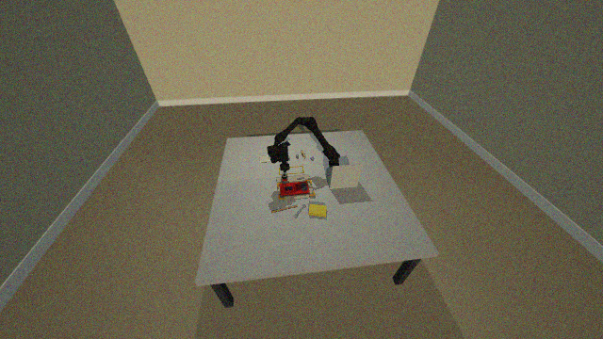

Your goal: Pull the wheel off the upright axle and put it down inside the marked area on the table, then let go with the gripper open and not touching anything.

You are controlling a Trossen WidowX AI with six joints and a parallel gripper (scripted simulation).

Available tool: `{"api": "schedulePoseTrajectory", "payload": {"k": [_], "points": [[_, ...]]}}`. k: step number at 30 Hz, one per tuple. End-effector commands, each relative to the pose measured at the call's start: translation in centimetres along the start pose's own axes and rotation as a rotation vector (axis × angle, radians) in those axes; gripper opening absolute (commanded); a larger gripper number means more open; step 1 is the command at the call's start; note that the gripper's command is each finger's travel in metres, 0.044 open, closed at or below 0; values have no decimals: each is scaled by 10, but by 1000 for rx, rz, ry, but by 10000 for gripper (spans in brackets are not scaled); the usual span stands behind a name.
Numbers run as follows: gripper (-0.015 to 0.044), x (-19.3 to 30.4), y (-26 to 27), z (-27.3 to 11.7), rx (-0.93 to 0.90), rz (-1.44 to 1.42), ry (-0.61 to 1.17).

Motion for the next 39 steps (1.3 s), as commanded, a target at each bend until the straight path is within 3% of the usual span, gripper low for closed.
{"api": "schedulePoseTrajectory", "payload": {"k": [1, 6, 13, 17, 20, 29, 35, 39], "points": [[300, -2, -6, 3, 11, 11, 10], [300, -3, -6, 19, 10, 11, 9], [300, -2, -8, 76, 14, 11, 9], [300, -2, -9, 78, 14, 11, 9], [221, -2, -12, 76, 12, 21, 19], [161, -2, -12, 76, 12, 21, 19], [4, -2, -12, 75, 12, 20, 18], [0, -2, -12, 74, 12, 20, 18]]}}
Point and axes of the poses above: the point midway between the two fingers, 35 mm back from their tips, its own z axis out along the fingers, its own y axis across the jaws, x = y × z, the point moved 9 cm from there along -z, back along the fingers, and after that the axes turned 3 degrees about z, right-handed, at the moved point
